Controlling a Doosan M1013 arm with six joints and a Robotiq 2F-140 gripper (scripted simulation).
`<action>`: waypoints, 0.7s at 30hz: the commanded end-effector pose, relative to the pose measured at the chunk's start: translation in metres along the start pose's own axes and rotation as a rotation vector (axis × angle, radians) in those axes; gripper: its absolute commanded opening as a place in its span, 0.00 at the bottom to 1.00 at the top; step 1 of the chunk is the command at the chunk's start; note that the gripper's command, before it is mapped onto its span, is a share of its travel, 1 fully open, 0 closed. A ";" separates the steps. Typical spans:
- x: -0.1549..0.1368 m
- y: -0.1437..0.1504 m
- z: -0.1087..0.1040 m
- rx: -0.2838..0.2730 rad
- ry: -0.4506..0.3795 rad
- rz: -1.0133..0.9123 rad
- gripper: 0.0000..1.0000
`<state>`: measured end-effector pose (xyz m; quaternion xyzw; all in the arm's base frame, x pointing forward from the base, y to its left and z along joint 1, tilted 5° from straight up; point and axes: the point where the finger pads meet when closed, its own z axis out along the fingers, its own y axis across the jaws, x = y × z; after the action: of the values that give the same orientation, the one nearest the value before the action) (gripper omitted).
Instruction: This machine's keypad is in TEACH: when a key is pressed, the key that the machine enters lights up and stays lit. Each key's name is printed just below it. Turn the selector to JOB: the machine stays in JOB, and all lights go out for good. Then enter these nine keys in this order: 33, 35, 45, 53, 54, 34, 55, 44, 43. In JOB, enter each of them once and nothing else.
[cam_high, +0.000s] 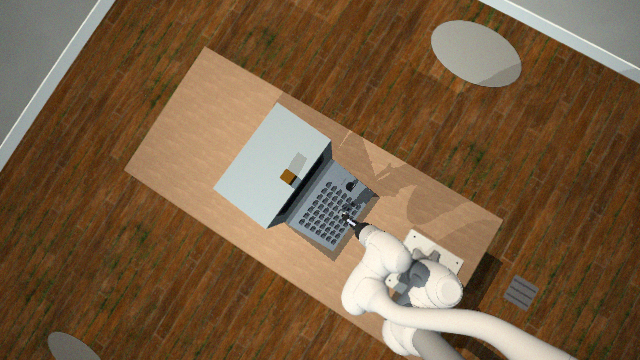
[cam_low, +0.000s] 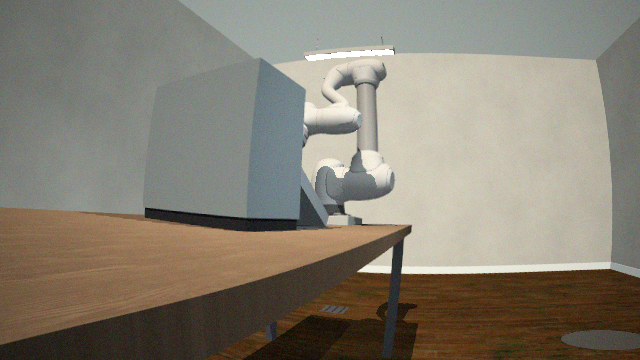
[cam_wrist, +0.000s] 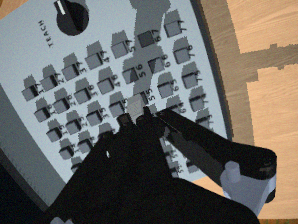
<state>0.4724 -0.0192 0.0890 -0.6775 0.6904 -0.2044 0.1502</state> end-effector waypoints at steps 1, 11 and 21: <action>0.002 0.004 0.003 -0.006 0.002 0.004 0.00; 0.002 0.004 0.007 -0.006 0.002 0.004 0.00; 0.002 0.004 0.013 -0.006 0.002 0.004 0.00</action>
<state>0.4776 -0.0200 0.0807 -0.6774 0.6903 -0.2050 0.1506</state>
